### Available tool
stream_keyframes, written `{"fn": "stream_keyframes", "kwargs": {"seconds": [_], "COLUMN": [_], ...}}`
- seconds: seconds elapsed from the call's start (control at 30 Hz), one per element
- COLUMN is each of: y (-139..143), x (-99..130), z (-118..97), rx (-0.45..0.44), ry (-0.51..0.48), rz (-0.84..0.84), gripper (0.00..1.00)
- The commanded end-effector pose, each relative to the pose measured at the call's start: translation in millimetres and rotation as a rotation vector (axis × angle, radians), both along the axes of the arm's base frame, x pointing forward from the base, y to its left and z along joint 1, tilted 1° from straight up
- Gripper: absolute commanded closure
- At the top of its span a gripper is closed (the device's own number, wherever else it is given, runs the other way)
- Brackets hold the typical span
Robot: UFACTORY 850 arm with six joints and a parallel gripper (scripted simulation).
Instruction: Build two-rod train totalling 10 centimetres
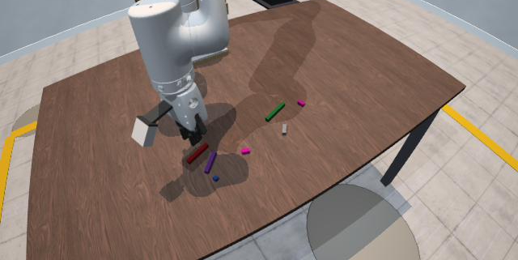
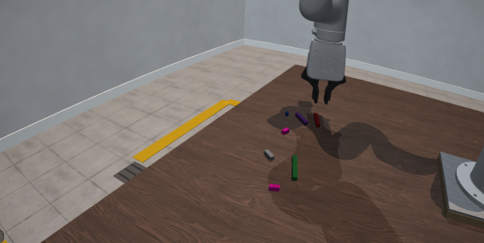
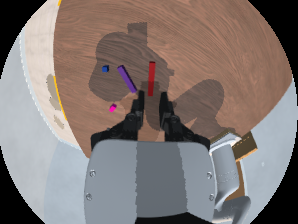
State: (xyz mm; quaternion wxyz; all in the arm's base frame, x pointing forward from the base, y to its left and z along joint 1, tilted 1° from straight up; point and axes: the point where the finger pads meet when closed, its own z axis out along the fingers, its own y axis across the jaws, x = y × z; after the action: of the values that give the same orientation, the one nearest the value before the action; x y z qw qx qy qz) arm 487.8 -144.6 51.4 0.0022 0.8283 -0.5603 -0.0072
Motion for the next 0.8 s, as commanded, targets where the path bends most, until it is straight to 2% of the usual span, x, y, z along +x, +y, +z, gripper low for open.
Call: {"fn": "stream_keyframes", "kwargs": {"seconds": [0.0, 0.77], "y": [0, 0], "x": [1, 1], "z": [-3, -32], "rx": [-0.001, -0.001], "ry": [-0.002, -0.002], "rz": [0.000, 0.000], "gripper": [0.76, 0.76]}}
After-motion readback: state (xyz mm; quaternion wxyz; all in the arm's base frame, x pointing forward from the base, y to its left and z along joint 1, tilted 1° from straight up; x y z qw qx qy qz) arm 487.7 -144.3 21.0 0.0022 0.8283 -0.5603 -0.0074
